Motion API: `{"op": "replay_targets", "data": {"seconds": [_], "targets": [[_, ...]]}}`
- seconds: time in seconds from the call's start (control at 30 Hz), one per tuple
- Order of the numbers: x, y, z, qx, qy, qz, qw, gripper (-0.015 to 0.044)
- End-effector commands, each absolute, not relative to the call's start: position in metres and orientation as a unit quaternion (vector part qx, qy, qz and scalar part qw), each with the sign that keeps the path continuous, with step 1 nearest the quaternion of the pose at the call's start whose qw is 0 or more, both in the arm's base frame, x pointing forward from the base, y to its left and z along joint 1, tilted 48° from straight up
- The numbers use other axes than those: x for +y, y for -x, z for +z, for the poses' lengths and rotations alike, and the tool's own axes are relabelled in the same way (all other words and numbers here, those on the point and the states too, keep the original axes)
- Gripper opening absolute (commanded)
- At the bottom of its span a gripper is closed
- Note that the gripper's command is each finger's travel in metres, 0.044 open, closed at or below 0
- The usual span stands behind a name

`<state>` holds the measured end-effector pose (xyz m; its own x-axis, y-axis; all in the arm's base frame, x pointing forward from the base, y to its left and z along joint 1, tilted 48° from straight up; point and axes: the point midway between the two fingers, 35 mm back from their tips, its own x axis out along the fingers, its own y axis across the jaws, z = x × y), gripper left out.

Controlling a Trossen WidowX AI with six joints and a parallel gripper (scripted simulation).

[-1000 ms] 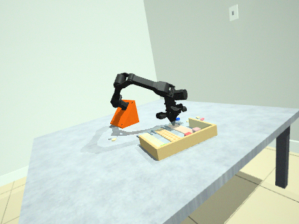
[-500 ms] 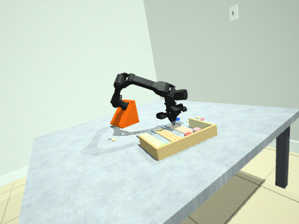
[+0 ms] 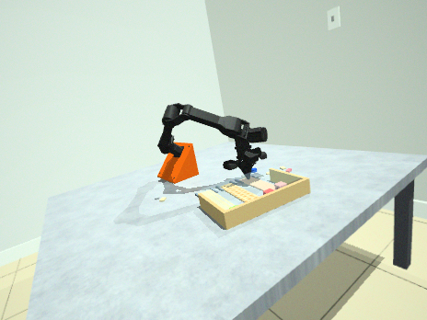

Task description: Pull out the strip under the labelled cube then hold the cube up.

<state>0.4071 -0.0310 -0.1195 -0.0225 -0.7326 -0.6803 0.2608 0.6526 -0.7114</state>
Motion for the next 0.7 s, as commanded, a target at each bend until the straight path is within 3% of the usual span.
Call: {"op": "replay_targets", "data": {"seconds": [0.0, 0.67], "targets": [[-0.033, -0.395, -0.123, 0.618, 0.192, -0.371, 0.665, 0.0], [-0.027, -0.366, -0.129, 0.619, 0.193, -0.371, 0.665, 0.0]]}}
